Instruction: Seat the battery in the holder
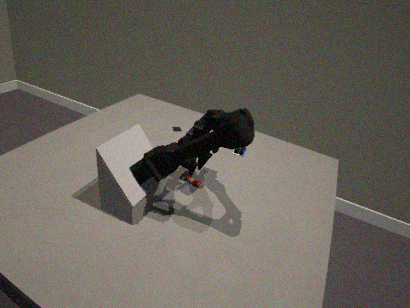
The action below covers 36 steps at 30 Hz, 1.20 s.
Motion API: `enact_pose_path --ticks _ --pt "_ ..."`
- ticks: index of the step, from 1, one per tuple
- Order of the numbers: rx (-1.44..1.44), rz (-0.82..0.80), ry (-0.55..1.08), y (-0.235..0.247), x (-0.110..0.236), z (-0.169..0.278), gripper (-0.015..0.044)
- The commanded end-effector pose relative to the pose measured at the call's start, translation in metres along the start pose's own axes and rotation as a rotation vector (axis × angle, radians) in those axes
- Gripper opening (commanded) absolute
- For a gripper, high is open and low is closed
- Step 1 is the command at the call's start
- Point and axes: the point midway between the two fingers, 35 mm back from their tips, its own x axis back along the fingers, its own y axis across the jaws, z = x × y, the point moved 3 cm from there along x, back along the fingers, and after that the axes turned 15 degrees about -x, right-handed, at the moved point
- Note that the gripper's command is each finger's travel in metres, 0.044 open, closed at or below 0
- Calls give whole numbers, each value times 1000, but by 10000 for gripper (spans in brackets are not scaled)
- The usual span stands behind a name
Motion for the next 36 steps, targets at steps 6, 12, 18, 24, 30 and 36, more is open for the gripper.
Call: enact_pose_path --ticks 6,12,18,24,30,36 --pt "33 -6 18 1 -4 0 221" --pt "33 -7 16 1 -14 -1 221" --pt "33 -7 15 1 -23 -1 221" --pt "33 -7 16 1 -33 -1 221" --pt "33 -6 17 1 -42 0 221" --pt "33 -5 20 2 -51 2 221"
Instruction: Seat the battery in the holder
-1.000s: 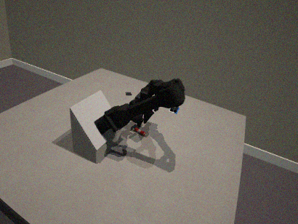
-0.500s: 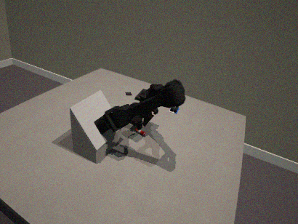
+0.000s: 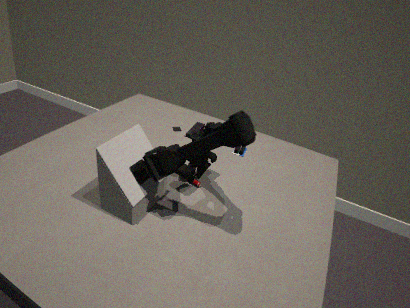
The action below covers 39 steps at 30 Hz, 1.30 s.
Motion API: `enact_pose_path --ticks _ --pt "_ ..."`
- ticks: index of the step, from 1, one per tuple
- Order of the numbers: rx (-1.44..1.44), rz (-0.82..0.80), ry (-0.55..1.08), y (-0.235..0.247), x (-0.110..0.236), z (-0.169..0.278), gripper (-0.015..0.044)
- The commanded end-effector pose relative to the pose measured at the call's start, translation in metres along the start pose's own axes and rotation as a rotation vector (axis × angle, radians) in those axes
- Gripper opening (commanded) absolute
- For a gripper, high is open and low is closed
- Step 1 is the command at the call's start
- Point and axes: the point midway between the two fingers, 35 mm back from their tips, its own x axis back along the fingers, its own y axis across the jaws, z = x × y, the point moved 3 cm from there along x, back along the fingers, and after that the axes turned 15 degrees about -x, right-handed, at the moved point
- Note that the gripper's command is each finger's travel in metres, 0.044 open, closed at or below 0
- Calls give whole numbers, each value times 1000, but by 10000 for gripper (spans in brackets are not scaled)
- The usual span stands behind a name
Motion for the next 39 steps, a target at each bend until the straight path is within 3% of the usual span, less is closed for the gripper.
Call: enact_pose_path --ticks 1,2,6,14,19,26,31,39 --pt "13 -8 7 3 -7 0 221" --pt "13 -8 7 3 -7 0 221" --pt "13 -8 7 3 -7 0 116" --pt "13 -8 7 3 -7 0 62" --pt "13 -9 5 3 -3 -1 59" --pt "12 -10 4 2 39 -1 59" --pt "7 -9 5 2 43 -1 59" --pt "-254 -12 -7 -7 50 -30 59"
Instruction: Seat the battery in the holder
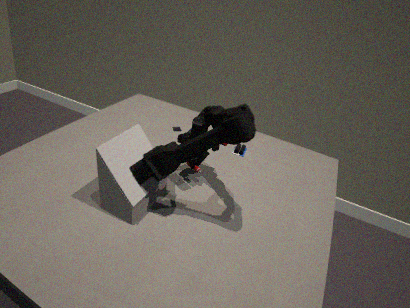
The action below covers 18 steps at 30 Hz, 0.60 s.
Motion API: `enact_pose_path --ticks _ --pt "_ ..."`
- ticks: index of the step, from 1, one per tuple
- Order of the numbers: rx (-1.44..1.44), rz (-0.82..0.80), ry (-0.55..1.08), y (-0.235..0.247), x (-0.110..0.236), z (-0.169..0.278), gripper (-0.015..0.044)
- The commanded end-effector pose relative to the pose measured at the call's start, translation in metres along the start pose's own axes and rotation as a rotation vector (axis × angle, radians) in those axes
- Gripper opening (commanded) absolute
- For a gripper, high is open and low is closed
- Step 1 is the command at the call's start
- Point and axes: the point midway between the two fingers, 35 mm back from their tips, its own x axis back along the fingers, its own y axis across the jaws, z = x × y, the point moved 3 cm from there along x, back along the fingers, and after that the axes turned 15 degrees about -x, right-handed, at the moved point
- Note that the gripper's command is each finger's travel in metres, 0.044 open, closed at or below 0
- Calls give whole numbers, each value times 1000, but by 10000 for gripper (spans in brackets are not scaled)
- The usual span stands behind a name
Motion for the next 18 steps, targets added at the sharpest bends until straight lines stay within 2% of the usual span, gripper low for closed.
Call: enact_pose_path --ticks 1,18 --pt "-116 -11 -3 0 2 -16 59" --pt "-718 -18 -4 11 15 -90 59"
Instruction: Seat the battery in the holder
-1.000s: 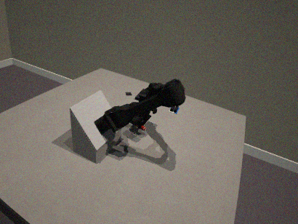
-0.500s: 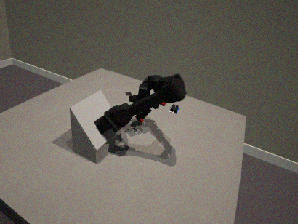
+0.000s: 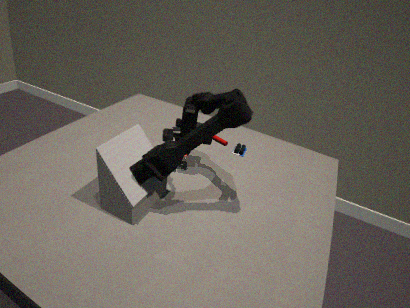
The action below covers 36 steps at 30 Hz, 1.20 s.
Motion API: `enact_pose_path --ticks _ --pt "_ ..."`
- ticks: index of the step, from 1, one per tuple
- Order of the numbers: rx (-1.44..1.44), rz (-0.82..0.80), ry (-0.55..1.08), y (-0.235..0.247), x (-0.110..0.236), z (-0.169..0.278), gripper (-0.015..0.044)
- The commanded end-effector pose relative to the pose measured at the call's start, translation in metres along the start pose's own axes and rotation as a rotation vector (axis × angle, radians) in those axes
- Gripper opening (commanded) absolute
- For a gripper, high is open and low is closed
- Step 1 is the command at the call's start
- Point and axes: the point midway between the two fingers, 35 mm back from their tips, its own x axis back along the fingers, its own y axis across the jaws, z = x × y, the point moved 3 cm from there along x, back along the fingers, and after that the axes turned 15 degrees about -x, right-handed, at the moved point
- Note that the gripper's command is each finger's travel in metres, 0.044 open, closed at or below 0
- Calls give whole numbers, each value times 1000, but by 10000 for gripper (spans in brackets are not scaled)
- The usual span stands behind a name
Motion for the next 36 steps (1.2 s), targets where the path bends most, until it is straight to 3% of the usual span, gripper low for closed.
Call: enact_pose_path --ticks 1,14,22,36 --pt "-126 -4 8 16 1 -10 59" --pt "-566 0 10 68 5 -37 59" --pt "-579 2 25 67 4 -37 59" --pt "-563 2 277 66 -35 -37 59"
